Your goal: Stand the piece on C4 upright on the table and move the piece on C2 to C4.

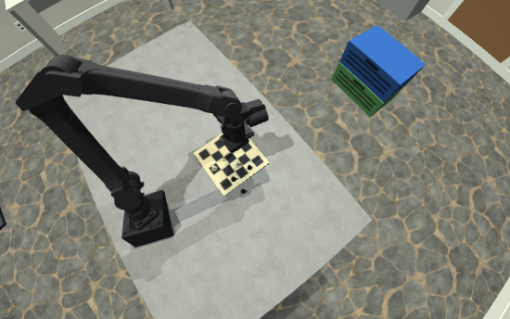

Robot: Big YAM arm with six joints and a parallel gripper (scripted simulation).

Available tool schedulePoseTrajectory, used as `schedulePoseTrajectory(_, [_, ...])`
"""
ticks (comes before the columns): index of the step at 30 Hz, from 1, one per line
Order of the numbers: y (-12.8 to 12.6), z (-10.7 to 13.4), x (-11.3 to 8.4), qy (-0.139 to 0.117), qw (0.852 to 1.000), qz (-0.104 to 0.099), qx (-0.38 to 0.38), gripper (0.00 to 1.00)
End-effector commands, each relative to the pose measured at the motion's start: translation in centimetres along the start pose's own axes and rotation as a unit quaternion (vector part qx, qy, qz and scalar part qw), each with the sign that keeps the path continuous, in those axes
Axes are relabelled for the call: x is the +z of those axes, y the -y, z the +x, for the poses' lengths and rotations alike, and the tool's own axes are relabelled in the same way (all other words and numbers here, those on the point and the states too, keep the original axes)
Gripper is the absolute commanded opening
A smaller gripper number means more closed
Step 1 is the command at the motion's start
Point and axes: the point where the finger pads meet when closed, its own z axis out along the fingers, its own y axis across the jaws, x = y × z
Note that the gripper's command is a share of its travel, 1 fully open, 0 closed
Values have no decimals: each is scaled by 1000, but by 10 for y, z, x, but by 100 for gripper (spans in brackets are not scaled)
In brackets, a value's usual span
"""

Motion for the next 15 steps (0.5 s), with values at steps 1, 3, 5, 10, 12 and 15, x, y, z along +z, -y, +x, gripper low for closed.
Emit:
schedulePoseTrajectory(1, [0,-3,19,2,1000,0,4,0])
schedulePoseTrajectory(3, [0,-3,28,2,1000,0,4,0])
schedulePoseTrajectory(5, [0,-3,35,1,1000,0,4,0])
schedulePoseTrajectory(10, [4,0,28,-3,1000,19,6,0])
schedulePoseTrajectory(12, [0,-2,46,1,1000,2,5,0])
schedulePoseTrajectory(15, [0,-3,50,1,1000,1,4,0])
